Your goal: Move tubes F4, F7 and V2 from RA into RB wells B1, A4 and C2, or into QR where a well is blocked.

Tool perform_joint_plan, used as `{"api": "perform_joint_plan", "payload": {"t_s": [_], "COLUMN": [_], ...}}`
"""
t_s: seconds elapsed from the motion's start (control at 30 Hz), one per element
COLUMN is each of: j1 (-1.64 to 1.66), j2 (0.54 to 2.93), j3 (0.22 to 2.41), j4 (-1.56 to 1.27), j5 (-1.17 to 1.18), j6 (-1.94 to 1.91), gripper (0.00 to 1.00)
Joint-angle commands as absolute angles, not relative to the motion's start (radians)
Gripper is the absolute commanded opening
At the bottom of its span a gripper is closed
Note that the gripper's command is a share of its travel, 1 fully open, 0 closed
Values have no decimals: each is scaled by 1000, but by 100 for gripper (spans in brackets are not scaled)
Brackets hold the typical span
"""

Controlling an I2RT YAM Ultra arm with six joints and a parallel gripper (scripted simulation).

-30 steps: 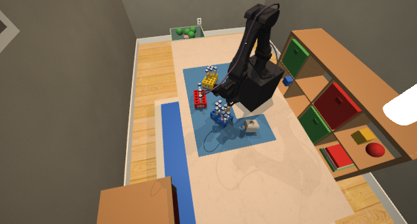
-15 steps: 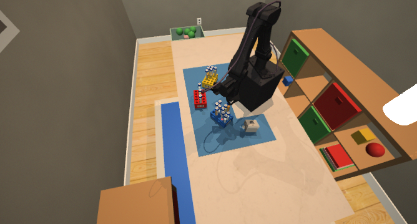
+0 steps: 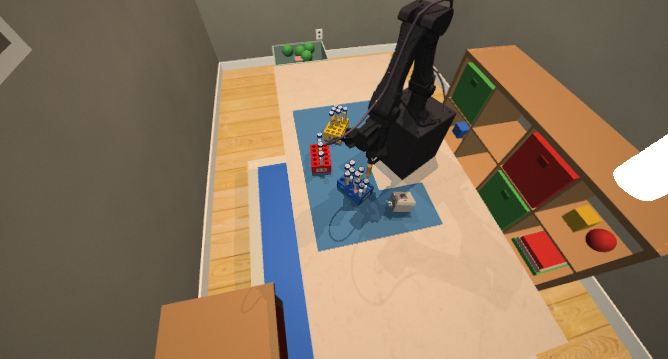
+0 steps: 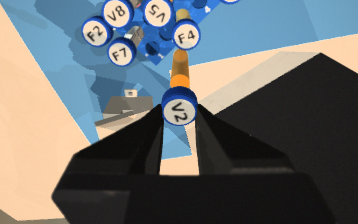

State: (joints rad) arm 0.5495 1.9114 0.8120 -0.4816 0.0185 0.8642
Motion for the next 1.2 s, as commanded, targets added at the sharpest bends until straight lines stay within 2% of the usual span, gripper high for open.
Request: {"api": "perform_joint_plan", "payload": {"t_s": [0.0,0.47,1.17], "j1": [566,577,308], "j2": [1873,1808,1807], "j3": [784,706,745], "j4": [-488,-456,-481], "j5": [26,26,26], "j6": [876,886,625], "gripper": [0,0,0]}}
